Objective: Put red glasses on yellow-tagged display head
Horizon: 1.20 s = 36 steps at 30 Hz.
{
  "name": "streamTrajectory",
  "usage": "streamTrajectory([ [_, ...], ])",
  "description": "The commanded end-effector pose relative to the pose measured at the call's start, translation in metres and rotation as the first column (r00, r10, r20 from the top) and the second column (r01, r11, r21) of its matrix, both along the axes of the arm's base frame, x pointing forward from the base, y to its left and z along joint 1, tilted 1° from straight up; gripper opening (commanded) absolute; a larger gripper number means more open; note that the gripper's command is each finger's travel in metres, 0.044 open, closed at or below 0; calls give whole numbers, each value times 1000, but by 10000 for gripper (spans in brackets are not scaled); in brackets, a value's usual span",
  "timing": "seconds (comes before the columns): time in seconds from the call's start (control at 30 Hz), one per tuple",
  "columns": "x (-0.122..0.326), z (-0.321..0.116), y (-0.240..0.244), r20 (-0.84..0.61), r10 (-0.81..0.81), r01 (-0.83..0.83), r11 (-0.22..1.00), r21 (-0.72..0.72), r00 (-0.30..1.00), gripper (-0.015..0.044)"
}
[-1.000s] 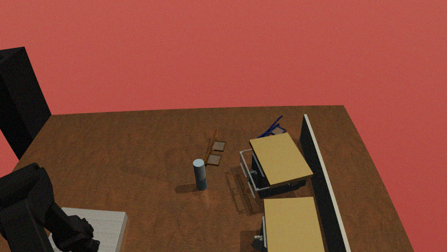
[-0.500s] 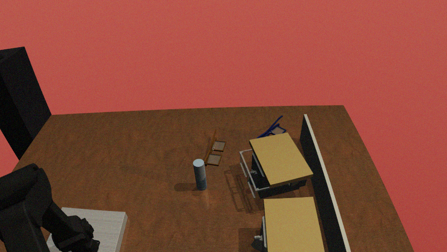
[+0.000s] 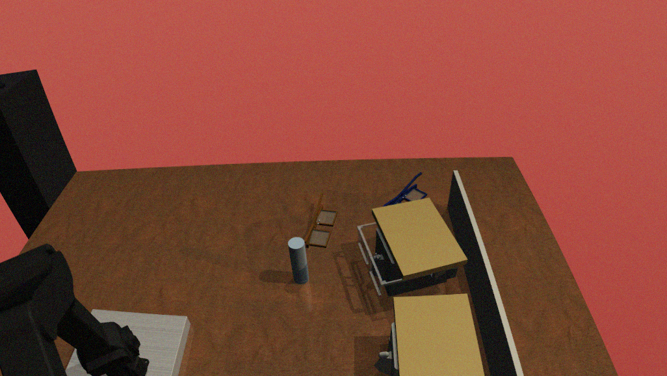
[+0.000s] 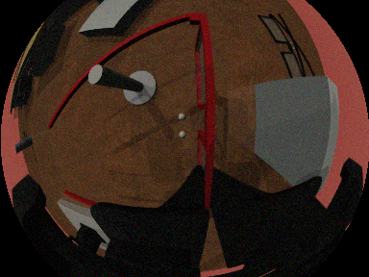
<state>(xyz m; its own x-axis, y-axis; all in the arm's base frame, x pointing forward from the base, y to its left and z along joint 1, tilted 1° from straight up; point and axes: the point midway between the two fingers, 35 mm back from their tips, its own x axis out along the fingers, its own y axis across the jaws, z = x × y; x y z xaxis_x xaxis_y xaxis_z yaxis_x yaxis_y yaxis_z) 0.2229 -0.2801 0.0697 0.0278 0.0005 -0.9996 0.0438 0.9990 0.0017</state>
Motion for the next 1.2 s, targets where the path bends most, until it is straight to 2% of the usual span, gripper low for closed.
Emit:
streamTrajectory([
  [0.0, -5, 0, -2, -2, -1, 1, 1000, -3, 1000, 0],
  [1.17, -26, -1, -8, -3, -1, 1, 1000, -3, 1000, 0],
])
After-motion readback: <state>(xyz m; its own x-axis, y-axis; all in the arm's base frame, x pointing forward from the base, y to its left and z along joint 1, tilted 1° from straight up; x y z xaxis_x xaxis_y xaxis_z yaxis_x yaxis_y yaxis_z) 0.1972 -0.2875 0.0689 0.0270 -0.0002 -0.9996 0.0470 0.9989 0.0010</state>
